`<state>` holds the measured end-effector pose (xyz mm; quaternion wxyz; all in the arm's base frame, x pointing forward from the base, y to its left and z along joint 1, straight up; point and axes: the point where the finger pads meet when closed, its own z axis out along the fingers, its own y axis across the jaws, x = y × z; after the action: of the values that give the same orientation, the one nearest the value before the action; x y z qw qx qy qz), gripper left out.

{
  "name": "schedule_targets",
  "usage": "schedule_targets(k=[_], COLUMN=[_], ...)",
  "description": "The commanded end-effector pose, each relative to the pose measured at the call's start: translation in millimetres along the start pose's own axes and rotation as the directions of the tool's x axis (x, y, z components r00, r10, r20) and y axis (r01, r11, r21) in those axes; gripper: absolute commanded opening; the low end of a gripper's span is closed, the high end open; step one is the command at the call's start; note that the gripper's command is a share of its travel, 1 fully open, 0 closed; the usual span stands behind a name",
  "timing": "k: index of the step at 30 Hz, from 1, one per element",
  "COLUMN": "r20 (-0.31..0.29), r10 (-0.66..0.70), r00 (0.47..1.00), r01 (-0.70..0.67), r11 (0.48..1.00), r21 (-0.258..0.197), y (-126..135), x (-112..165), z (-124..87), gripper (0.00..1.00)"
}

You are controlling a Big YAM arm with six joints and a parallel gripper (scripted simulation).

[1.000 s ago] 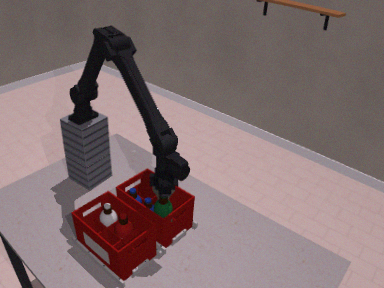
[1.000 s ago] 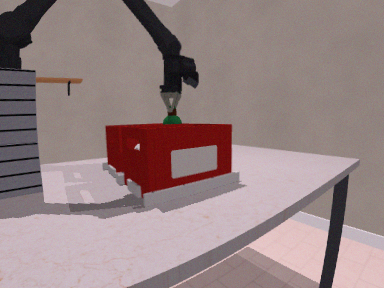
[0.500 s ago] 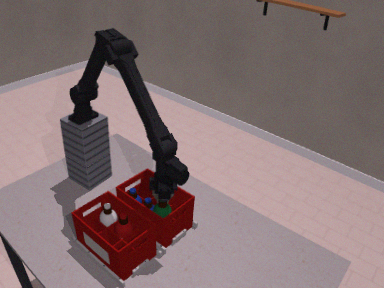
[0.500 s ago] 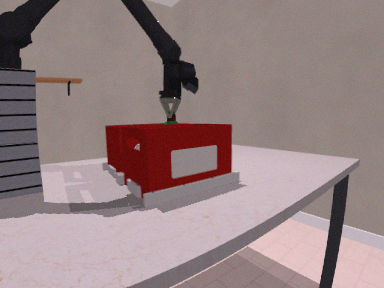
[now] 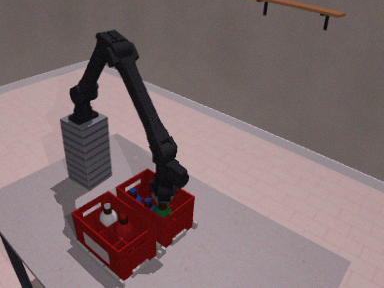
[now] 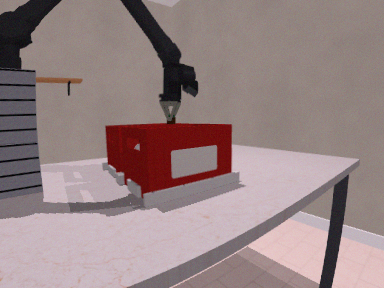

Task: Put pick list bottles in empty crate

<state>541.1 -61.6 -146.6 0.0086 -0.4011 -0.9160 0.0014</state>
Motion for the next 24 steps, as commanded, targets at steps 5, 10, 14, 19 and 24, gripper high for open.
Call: schedule_targets(k=[5,10,14,19,24], r20=[0.059,0.083,0.058,0.073,0.07], r10=[0.011,0.012,0.011,0.012,0.011], r00=[0.998,0.996,0.998,0.997,0.997], r01=[-0.008,-0.006,-0.009,-0.007,-0.007], r11=[0.999,0.997,0.999,0.998,0.998], r21=[-0.05,-0.072,-0.049,-0.063,-0.06], y=[26,33,27,32,32], x=[-25,-32,-27,-31,-32], z=[-14,-29,-5,-21,-20], gripper=[0.0,0.0,0.0,0.0,0.0])
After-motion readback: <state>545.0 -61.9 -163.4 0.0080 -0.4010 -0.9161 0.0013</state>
